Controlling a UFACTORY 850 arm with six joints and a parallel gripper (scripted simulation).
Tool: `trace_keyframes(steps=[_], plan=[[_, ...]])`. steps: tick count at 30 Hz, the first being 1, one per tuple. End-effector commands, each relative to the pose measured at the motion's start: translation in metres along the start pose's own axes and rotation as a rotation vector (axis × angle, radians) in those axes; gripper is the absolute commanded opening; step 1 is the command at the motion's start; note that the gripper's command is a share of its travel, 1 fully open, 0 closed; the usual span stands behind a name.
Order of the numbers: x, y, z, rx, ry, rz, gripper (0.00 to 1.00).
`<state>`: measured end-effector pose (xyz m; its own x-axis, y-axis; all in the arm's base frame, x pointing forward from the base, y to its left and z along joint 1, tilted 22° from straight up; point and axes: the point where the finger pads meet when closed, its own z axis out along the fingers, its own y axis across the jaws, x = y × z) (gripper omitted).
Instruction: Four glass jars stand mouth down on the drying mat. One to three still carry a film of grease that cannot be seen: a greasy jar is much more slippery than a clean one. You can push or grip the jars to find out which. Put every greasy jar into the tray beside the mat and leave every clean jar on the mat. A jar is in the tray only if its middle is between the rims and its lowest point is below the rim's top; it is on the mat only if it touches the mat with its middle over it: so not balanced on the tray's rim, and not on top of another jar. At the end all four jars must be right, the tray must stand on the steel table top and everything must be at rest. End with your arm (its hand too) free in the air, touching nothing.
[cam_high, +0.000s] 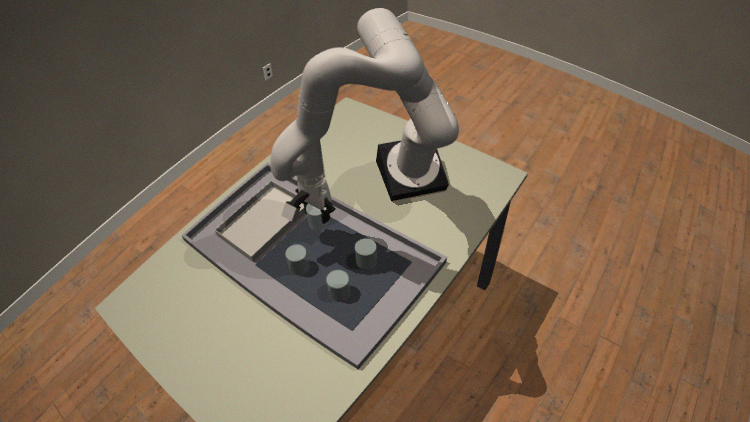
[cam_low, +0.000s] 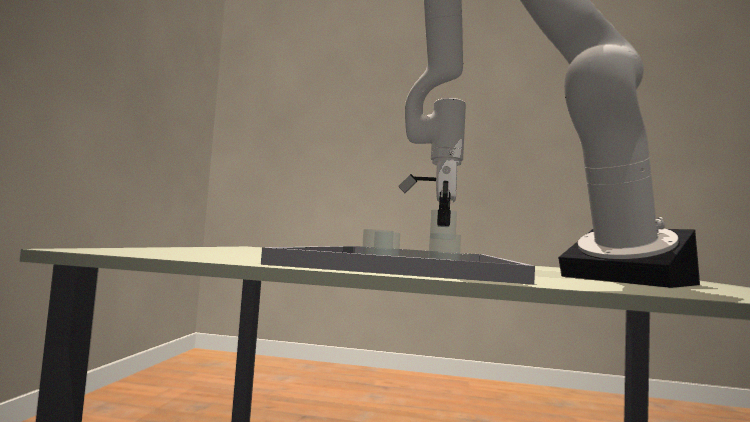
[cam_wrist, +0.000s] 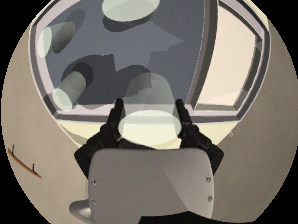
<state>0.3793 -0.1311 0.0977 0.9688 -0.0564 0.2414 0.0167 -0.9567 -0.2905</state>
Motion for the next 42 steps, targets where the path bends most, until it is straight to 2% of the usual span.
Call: trace_keyframes(steps=[1,25,42], plan=[[0.001,0.000,-0.010,0.000,-0.001,-0.001,0.00],[0.001,0.000,-0.069,0.000,-0.001,-0.001,0.00],[0.016,0.047,-0.069,0.000,-0.001,-0.001,0.00]])
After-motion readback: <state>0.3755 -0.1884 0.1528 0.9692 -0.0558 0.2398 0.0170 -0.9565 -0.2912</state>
